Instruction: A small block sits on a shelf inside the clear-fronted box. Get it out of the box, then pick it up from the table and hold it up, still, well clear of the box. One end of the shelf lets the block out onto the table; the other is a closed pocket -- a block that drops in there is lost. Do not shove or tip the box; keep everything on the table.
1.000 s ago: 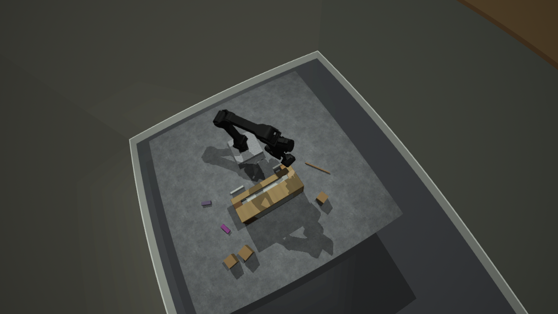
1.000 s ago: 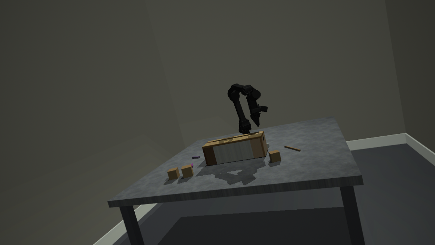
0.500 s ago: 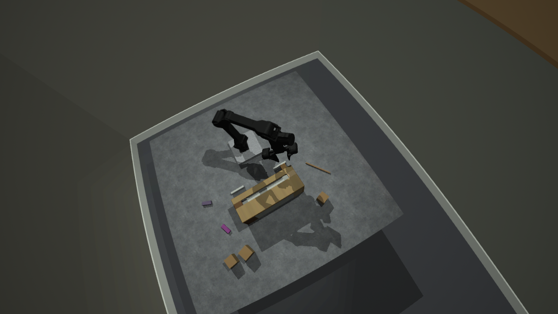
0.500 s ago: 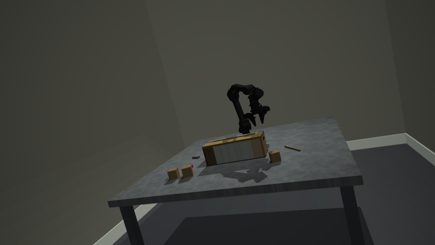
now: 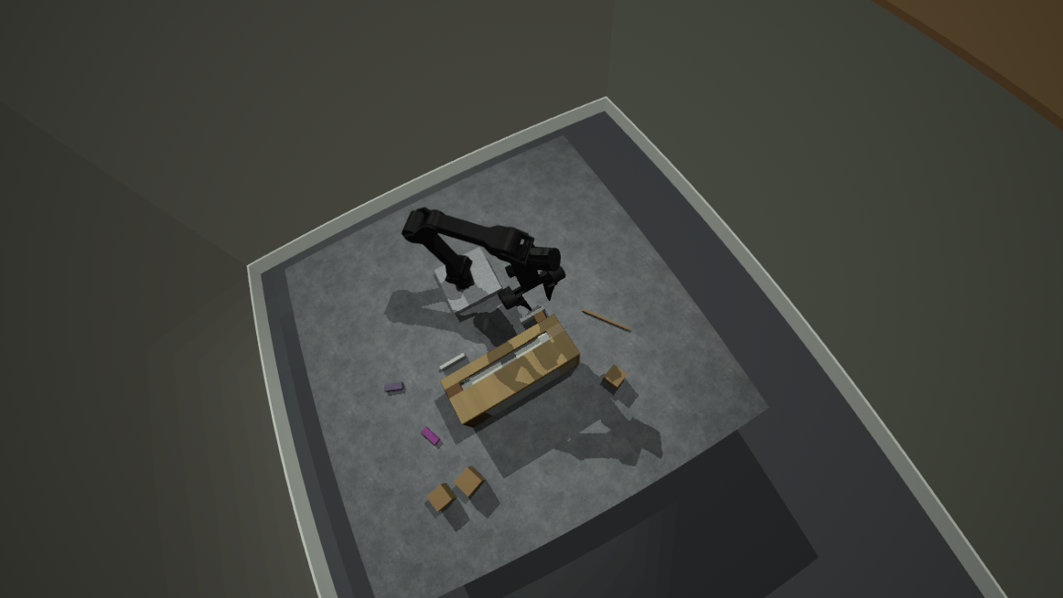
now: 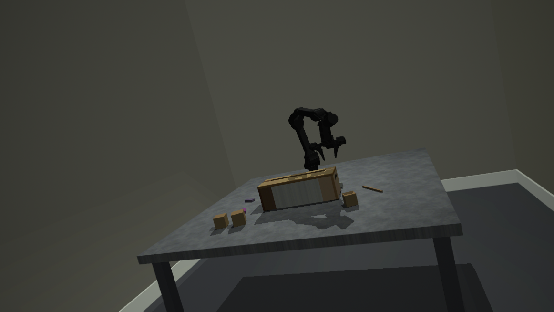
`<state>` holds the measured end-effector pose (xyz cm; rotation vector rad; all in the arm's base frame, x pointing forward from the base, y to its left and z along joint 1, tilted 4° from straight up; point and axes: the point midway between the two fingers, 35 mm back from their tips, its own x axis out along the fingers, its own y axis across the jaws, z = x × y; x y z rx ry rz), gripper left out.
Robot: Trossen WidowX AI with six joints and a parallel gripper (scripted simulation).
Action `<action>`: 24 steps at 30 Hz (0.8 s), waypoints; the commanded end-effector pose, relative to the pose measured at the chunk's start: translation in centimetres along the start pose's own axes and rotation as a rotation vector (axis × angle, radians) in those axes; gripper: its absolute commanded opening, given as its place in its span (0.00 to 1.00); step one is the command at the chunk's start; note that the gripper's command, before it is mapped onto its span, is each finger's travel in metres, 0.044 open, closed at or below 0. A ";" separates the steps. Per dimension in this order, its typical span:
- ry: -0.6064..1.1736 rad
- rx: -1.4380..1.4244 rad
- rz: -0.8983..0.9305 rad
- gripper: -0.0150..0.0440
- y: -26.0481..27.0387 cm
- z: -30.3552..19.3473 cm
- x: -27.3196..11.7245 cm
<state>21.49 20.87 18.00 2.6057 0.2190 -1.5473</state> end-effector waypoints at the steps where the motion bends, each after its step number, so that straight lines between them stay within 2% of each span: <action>1: 0.001 -0.022 0.007 0.74 0.1 0.2 0.4; 9: 0.002 -0.022 0.008 0.74 0.3 3.4 8.8; 24: 0.002 -0.022 0.008 0.74 0.3 4.1 10.4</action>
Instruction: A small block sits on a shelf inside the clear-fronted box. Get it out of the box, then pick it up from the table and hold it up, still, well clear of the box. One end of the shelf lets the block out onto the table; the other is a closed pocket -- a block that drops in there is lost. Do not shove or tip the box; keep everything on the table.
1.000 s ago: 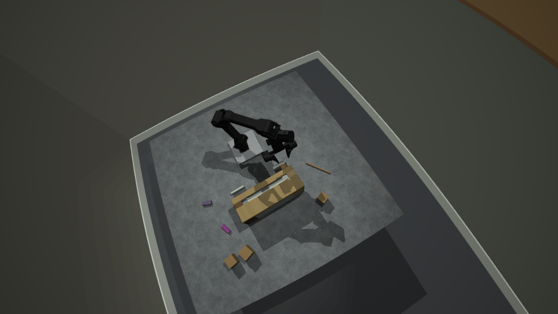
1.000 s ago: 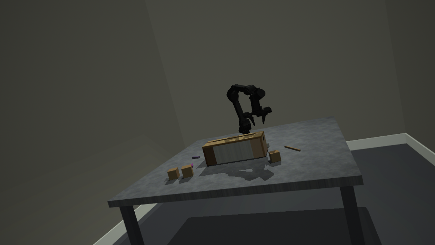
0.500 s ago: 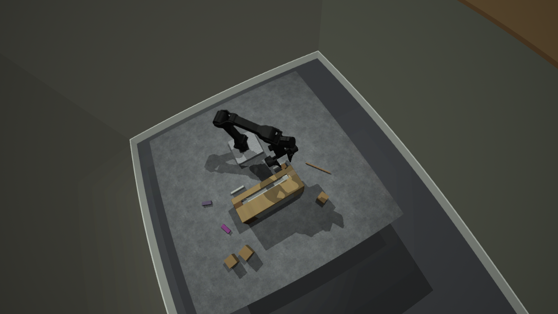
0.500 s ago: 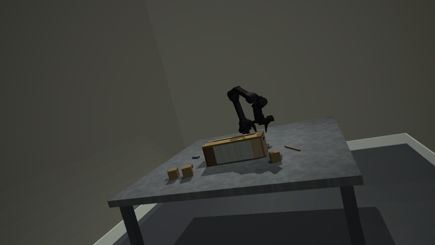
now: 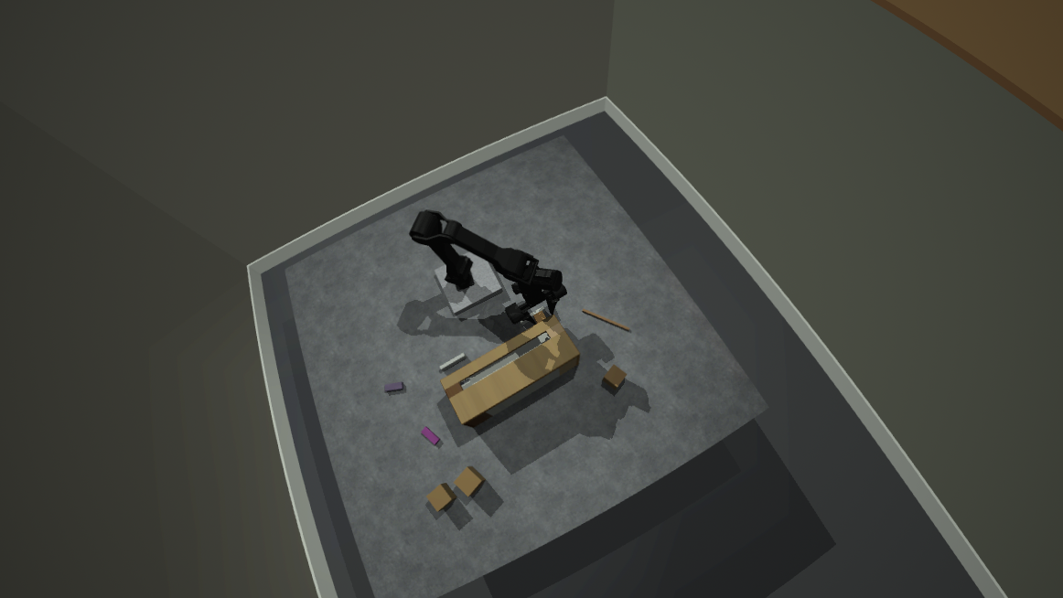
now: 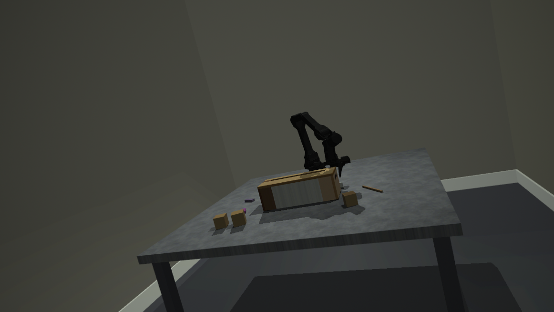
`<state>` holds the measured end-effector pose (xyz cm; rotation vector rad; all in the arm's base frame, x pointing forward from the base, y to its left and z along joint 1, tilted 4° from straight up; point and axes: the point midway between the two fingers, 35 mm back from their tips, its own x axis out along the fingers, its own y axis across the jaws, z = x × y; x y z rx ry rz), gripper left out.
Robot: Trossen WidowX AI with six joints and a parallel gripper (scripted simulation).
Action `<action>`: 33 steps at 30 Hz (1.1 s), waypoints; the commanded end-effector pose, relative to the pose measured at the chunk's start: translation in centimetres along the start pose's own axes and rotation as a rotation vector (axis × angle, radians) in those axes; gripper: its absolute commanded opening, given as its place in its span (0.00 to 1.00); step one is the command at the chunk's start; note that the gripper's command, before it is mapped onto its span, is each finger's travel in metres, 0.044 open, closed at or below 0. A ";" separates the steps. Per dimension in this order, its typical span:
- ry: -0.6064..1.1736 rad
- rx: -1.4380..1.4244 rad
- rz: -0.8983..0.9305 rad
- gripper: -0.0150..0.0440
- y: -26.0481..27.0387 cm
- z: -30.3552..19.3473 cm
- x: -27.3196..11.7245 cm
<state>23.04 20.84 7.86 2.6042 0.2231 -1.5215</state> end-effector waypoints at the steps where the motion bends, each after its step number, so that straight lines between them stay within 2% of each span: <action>1: -0.012 -0.008 0.003 0.74 0.1 0.7 0.9; 30: -0.012 -0.008 0.003 0.74 0.2 2.9 4.6; 33: -0.012 -0.008 0.003 0.60 0.2 2.9 4.6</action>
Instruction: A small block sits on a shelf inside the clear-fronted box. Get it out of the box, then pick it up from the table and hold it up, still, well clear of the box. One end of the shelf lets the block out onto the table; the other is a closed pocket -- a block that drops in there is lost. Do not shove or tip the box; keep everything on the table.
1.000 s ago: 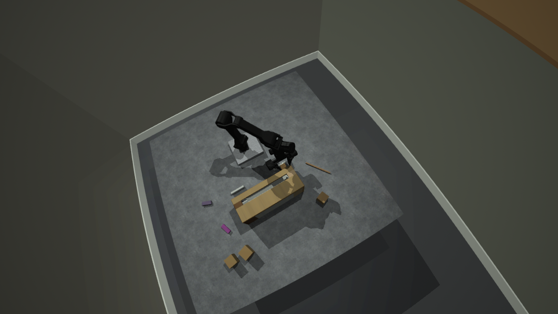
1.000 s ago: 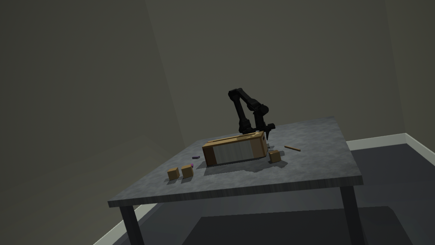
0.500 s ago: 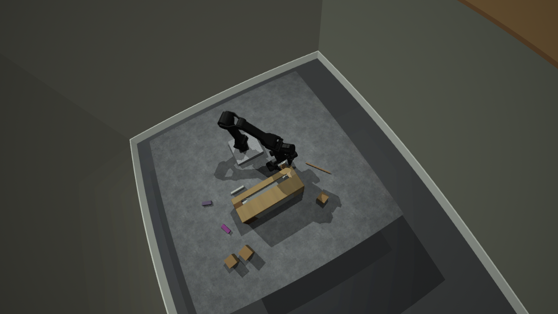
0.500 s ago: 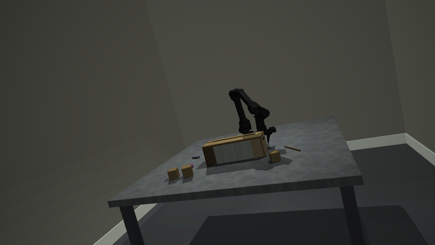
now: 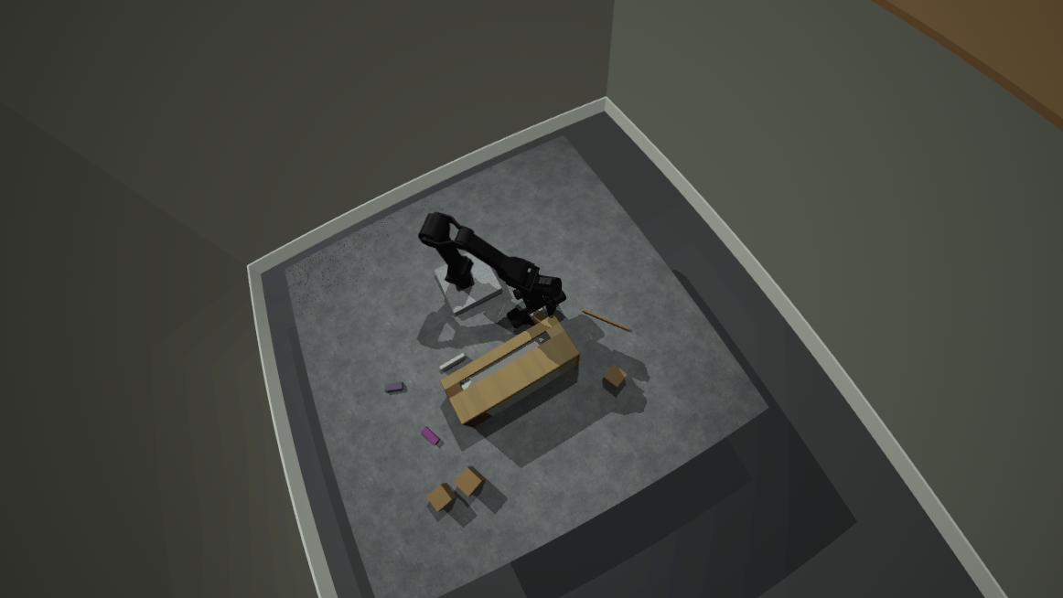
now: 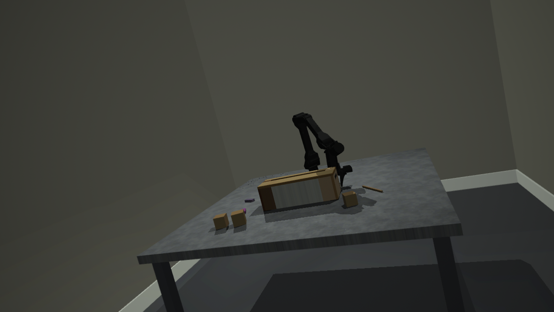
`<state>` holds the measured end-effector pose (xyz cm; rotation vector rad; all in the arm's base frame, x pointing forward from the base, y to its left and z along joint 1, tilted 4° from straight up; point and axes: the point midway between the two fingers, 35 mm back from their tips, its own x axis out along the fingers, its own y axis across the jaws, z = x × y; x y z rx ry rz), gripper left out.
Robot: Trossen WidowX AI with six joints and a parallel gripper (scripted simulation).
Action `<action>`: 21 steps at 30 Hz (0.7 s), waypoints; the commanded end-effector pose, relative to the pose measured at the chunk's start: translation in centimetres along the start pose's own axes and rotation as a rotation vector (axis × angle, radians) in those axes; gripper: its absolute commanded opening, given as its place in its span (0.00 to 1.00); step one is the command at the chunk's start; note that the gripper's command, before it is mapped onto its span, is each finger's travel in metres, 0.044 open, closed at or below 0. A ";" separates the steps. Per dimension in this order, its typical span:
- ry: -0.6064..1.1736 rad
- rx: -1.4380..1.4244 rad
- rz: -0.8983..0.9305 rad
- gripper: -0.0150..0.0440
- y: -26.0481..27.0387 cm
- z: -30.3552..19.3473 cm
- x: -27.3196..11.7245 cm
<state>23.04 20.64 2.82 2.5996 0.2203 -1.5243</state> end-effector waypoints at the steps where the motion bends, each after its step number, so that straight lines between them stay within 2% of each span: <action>1: -0.009 -0.007 0.000 0.56 0.1 0.4 0.3; 4: -0.009 -0.007 0.000 0.43 0.1 0.4 0.3; 8: -0.009 -0.007 0.000 0.38 0.1 0.4 0.3; 11: -0.003 0.025 -0.011 0.25 -0.1 -0.2 -0.4; 21: -0.001 0.000 0.000 0.25 0.0 -2.5 -5.5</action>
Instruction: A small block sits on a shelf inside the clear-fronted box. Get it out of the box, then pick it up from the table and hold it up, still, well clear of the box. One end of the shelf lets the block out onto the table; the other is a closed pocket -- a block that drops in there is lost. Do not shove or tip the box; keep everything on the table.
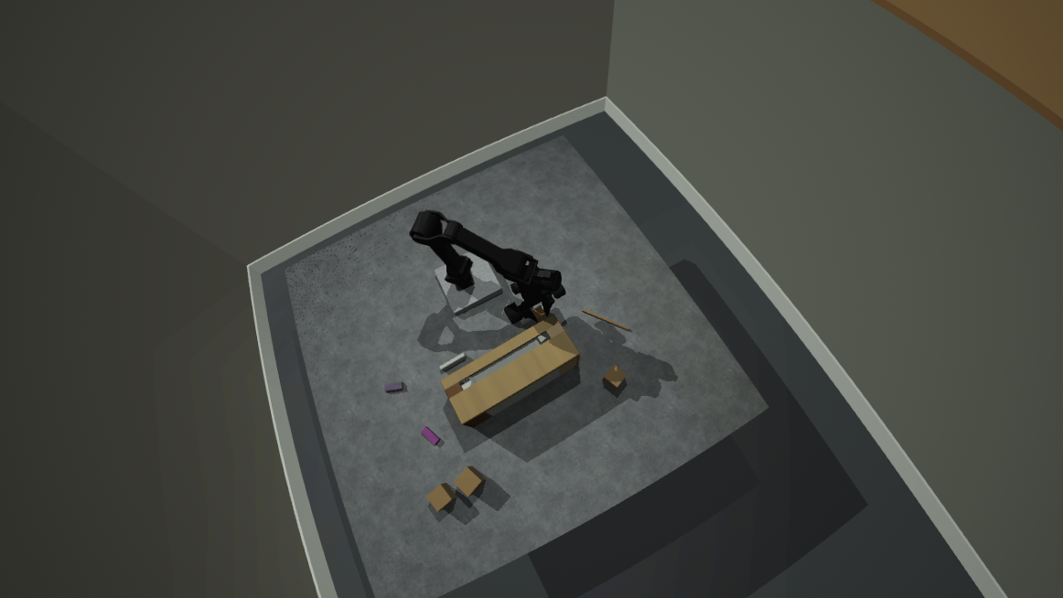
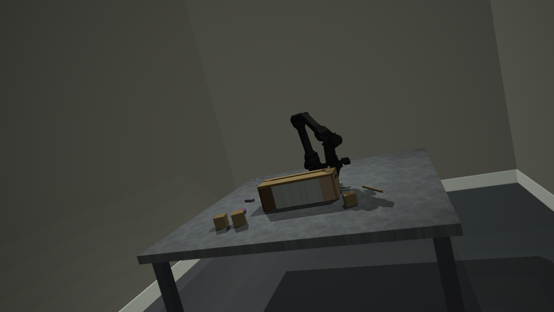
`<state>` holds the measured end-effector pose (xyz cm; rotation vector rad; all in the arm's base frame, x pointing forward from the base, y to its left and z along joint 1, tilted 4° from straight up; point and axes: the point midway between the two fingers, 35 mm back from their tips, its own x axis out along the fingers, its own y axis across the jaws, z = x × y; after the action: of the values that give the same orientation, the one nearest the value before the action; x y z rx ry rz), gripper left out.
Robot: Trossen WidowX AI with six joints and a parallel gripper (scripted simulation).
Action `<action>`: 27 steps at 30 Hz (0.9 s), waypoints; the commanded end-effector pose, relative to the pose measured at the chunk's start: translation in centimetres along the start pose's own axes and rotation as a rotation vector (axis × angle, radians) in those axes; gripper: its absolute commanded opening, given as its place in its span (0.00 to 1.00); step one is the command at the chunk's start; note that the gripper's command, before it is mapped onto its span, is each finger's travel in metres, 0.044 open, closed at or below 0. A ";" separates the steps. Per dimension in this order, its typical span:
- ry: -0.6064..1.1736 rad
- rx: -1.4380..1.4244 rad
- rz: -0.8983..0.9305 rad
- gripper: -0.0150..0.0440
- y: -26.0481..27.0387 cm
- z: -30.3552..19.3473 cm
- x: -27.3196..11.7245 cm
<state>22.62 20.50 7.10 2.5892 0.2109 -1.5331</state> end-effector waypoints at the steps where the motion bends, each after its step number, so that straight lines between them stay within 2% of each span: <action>1: 0.008 0.001 -0.007 0.25 -0.2 -0.8 -1.6; 7: 0.008 -0.026 -0.021 0.25 0.0 -1.0 -2.2; 27: 0.074 -0.405 -0.204 0.25 3.2 -1.7 -11.3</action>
<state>19.88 17.56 16.15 2.3802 0.6496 -1.3494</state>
